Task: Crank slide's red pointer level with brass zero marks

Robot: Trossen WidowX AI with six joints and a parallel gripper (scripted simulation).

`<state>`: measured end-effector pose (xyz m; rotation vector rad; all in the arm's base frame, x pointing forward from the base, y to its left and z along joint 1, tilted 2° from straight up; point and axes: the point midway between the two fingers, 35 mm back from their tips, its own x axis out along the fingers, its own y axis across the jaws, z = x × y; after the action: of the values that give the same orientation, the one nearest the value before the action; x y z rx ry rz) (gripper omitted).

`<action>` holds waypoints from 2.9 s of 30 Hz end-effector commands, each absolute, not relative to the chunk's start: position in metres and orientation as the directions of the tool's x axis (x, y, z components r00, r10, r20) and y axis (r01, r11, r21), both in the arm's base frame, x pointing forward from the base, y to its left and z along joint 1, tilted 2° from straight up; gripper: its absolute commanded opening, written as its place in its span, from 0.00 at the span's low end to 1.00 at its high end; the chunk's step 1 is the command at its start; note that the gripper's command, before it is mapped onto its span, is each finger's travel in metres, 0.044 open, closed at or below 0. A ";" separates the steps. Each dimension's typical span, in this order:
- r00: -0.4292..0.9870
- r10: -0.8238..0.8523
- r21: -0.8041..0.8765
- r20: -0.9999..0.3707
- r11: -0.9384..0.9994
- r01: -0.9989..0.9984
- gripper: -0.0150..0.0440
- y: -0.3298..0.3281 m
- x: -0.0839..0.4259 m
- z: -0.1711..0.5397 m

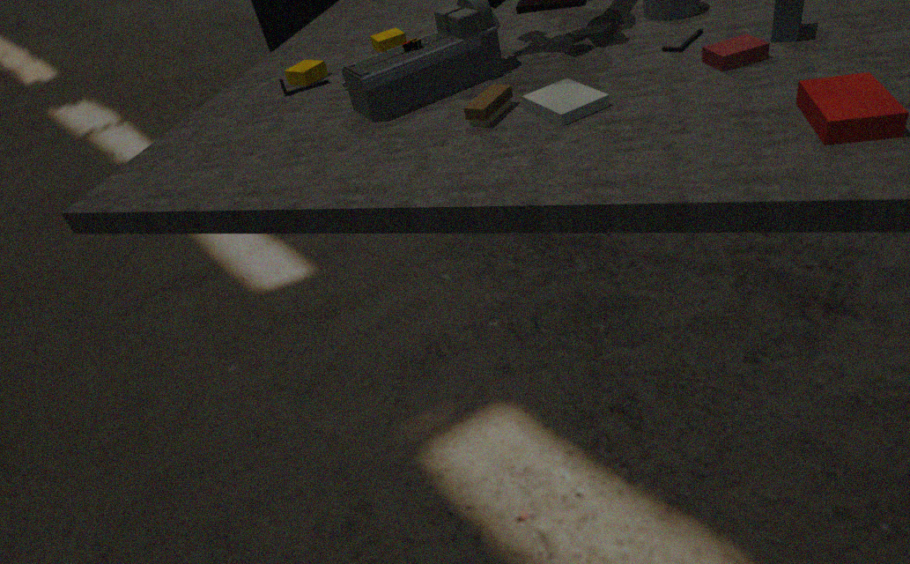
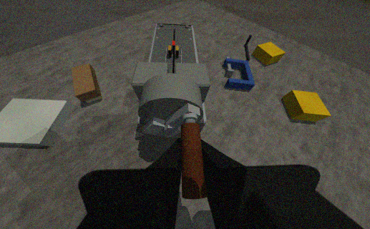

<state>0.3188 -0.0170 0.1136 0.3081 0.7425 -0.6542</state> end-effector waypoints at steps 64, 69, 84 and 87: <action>0.570 -0.427 0.052 -0.701 0.768 0.639 0.25 -0.007 0.327 0.120; 0.570 -0.427 0.052 -0.701 0.768 0.639 0.25 -0.006 0.327 0.120; 0.570 -0.427 0.052 -0.701 0.768 0.639 0.25 -0.004 0.329 0.120; 0.570 -0.427 0.052 -0.701 0.768 0.639 0.25 -0.004 0.329 0.120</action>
<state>0.3239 -0.0104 0.1161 0.3038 0.7360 -0.6586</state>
